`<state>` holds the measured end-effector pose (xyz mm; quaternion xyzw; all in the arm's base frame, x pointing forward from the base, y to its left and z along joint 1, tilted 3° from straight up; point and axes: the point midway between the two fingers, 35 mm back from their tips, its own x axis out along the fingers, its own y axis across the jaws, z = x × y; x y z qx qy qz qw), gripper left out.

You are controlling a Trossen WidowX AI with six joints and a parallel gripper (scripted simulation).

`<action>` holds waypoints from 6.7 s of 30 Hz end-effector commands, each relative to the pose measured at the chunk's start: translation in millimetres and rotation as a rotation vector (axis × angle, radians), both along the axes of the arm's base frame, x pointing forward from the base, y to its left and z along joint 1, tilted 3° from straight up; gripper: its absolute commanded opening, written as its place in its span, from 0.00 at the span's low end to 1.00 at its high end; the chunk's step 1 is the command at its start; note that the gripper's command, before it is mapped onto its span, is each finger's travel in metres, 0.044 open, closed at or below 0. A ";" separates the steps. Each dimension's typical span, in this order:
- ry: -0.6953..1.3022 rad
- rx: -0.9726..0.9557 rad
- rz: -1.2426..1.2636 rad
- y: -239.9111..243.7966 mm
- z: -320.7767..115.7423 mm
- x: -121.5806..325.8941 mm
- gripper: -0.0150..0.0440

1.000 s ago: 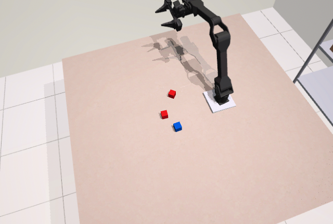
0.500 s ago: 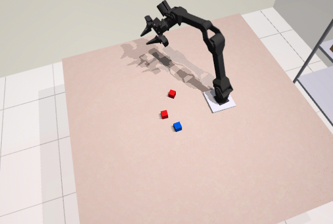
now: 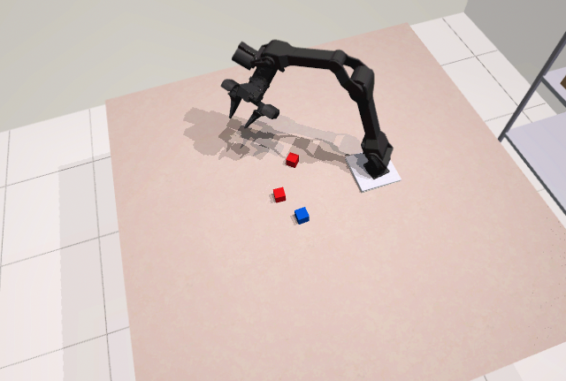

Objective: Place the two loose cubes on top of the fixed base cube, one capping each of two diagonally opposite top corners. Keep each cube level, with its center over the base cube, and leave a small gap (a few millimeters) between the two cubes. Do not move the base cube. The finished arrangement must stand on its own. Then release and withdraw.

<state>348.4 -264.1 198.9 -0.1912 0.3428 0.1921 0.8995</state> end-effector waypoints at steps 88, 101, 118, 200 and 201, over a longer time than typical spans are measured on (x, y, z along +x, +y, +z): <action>0.660 -0.503 0.712 199.6 -145.8 -10.8 0.43; 0.660 -0.503 0.712 198.9 -104.9 -8.5 0.43; 0.661 -0.501 0.709 200.1 -59.0 -13.3 0.43; 0.780 -0.263 0.108 289.0 -130.3 -55.8 0.43; 0.780 -0.263 0.108 289.0 -130.3 -55.8 0.43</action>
